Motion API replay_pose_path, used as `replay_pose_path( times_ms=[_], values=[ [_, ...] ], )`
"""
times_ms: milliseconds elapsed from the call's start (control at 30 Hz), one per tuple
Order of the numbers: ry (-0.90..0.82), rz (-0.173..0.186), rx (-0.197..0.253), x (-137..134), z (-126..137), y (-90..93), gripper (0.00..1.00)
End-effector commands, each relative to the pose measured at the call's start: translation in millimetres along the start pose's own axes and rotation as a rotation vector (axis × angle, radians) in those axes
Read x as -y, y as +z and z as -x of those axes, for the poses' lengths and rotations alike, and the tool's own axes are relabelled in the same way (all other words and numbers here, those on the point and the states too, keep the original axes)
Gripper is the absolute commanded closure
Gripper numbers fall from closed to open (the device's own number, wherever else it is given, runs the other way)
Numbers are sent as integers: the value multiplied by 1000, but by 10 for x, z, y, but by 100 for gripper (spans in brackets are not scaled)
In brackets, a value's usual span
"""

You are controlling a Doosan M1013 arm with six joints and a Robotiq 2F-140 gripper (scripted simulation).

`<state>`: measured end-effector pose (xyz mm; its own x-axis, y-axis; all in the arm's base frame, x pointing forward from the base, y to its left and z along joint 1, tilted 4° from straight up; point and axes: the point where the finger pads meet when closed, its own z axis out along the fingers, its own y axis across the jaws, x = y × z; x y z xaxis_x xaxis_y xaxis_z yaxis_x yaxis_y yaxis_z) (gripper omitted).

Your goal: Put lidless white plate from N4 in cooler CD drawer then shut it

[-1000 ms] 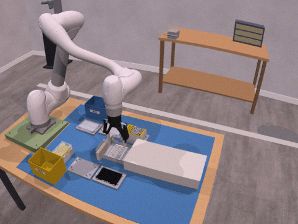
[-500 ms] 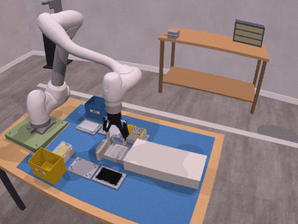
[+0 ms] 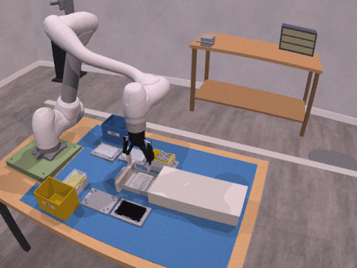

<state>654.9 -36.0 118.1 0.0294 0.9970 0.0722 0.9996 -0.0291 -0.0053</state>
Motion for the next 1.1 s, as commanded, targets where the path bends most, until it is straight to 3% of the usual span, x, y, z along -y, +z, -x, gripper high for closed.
replay_pose_path(
  times_ms=[0, 367, 1067],
  values=[
    [0, 0, 0, 0, 0, -36, 34],
    [0, 0, 0, 0, 0, -182, 34],
    [0, 0, 0, 0, 0, -182, 34]
  ],
)
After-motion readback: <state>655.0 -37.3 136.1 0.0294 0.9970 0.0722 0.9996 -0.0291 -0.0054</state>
